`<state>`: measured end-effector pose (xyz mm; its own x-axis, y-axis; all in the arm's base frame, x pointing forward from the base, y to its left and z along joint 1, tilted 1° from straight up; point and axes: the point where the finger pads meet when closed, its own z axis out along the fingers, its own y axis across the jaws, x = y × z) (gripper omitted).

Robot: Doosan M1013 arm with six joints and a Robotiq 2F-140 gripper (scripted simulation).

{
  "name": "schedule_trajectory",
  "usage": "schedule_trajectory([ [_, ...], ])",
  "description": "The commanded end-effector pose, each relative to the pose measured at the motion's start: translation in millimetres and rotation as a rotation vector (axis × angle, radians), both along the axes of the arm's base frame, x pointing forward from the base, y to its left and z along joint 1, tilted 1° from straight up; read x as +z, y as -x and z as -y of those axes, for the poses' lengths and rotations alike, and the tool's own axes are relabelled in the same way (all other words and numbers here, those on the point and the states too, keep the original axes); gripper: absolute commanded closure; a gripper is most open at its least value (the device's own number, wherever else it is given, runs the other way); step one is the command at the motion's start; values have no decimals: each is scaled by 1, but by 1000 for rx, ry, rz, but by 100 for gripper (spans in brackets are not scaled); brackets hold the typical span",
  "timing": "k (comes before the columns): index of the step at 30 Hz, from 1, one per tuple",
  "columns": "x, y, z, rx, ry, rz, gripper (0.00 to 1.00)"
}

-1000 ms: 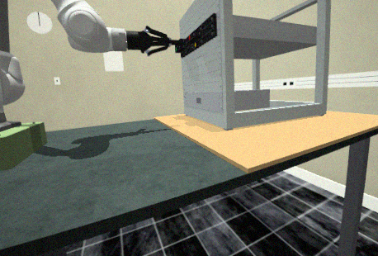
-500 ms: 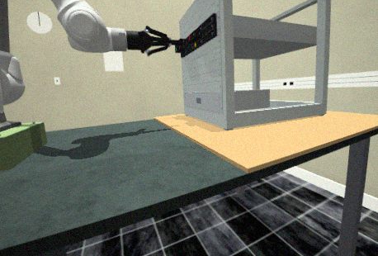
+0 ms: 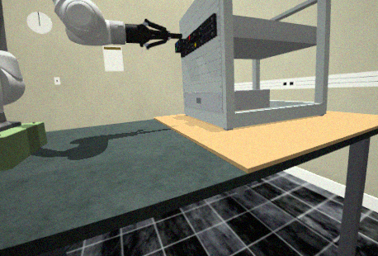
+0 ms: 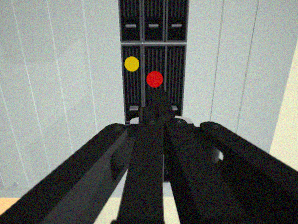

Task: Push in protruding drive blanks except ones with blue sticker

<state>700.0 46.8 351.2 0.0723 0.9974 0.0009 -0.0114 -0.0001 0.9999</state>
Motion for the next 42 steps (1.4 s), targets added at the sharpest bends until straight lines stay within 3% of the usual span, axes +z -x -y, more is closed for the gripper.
schedule_trajectory([
  [1,2,-17,4,-6,-2,-1,90],
  [6,2,-37,5,-6,-2,-1,90],
  [42,2,-37,5,-6,-2,-1,90],
])
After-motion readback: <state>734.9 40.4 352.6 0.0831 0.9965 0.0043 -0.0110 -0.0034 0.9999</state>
